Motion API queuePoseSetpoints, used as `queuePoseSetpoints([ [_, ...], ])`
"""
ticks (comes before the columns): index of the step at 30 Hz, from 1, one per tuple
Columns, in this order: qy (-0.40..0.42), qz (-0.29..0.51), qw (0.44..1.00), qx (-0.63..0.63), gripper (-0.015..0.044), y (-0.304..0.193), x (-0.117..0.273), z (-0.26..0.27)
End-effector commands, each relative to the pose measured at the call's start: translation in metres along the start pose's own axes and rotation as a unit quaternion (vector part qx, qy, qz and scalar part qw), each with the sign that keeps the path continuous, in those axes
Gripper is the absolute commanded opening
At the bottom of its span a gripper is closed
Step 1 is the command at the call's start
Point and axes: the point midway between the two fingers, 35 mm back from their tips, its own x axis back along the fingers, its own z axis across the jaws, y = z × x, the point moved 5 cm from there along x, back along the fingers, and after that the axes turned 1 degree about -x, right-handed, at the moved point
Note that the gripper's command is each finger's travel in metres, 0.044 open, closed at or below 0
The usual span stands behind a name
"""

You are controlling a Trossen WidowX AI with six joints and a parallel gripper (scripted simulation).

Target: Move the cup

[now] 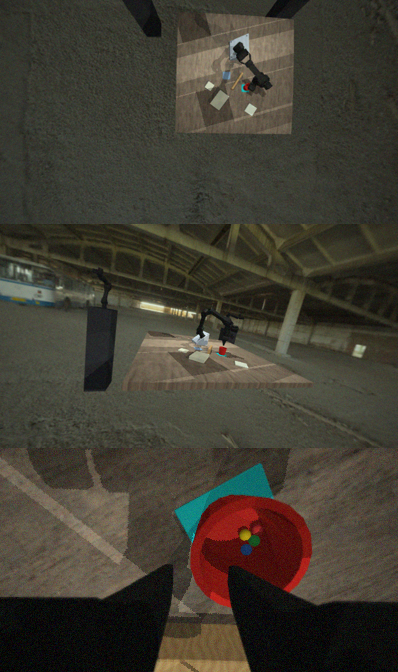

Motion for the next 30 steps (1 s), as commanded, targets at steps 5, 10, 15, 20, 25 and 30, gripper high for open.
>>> queuePoseSetpoints([
  [5, 0.000, 0.001, 1.000, 0.000, 0.0312, 0.000, -0.001, 0.000],
  [10, 0.001, 0.000, 1.000, 0.000, 0.0440, 0.000, 0.005, -0.001],
  [15, 0.001, -0.001, 1.000, -0.002, 0.0440, 0.001, 0.024, -0.001],
  [20, 0.002, -0.002, 1.000, -0.003, 0.0440, 0.000, 0.044, -0.001],
  [25, 0.002, -0.003, 1.000, -0.004, 0.0440, 0.000, 0.062, 0.000],
  [30, 0.000, -0.002, 1.000, 0.000, 0.0440, 0.000, 0.060, 0.001],
])
